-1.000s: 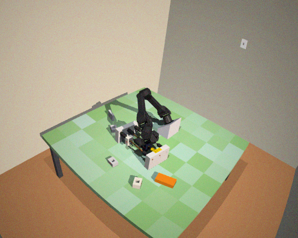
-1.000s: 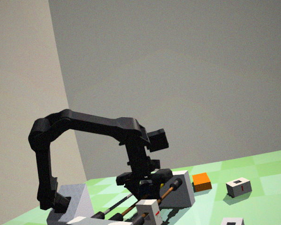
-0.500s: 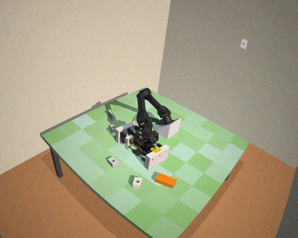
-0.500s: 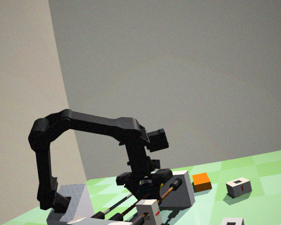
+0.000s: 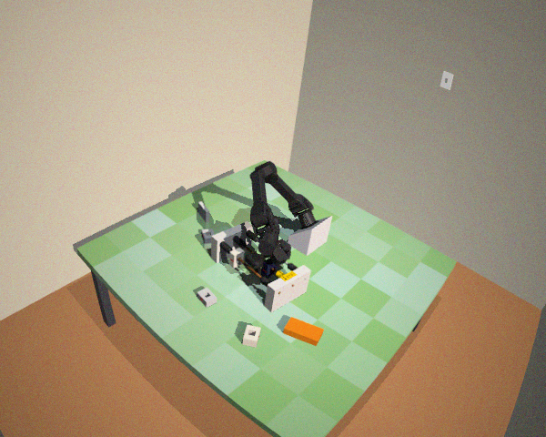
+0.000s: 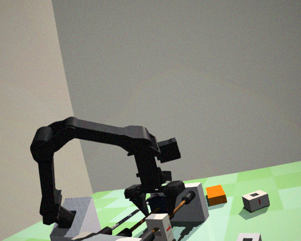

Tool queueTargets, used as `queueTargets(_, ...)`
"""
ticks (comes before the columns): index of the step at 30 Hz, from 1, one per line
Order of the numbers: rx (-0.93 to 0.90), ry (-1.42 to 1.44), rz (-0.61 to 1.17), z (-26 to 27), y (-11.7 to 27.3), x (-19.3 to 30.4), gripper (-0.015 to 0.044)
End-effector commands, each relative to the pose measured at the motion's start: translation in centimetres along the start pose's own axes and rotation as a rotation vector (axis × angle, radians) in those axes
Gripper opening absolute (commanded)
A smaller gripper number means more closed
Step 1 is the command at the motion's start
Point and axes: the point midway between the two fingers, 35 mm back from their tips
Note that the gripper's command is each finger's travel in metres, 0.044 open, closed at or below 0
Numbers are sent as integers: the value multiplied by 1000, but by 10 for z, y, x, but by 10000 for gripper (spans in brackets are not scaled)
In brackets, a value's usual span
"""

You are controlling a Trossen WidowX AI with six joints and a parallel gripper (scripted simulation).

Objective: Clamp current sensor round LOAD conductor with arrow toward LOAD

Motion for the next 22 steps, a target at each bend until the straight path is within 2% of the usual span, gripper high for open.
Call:
queueTargets(1,-1,0,1,0,0,0,440)
queueTargets(7,0,0,0,0,2,0,440)
queueTargets(15,2,-1,-5,-1,102,-3,440)
queueTargets(22,27,7,-15,0,113,-4,440)
Point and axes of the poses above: the point midway between the two fingers, 35 mm back from their tips, its own y axis back along the fingers, its own z axis across the jaws, x = y × z, and after that the axes turned 2 degrees about y, right-handed
